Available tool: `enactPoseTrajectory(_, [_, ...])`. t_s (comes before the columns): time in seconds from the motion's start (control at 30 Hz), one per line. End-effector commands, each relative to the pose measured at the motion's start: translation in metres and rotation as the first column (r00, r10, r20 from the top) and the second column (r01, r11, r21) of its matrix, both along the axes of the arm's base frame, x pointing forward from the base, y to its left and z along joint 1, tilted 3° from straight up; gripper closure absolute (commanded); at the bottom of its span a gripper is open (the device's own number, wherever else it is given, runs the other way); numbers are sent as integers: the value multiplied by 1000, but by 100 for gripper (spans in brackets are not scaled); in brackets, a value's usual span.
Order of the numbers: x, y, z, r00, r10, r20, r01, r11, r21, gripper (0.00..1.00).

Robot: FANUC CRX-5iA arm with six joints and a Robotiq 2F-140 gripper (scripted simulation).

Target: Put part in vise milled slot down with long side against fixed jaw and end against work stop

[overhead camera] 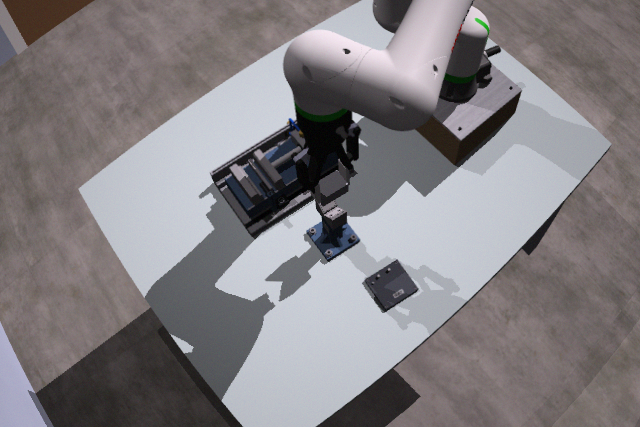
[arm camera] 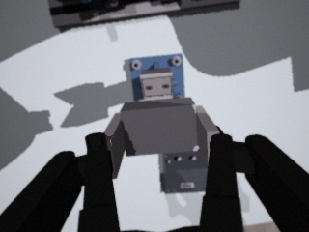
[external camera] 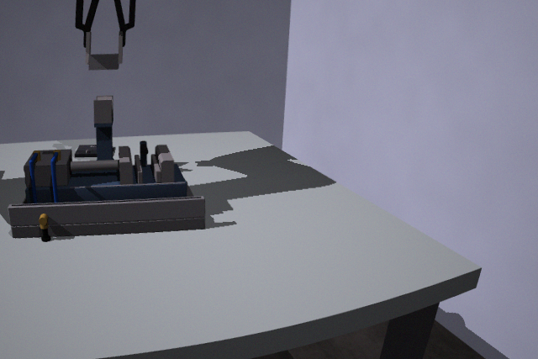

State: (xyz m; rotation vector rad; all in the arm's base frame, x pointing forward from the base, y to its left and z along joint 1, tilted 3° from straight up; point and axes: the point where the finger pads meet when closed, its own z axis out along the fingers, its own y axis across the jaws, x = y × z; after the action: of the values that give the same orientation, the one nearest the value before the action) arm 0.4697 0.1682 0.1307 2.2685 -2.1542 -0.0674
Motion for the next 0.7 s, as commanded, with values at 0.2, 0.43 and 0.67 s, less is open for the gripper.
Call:
enactPoseTrajectory(0.2, [0,0,2,1000,0,0,0,1000,0,100])
enactPoseTrajectory(0.43, [0,0,2,1000,-1,0,1,1000,0,100])
enactPoseTrajectory(0.67, [2,-3,2,1000,-23,0,23,1000,-1,100])
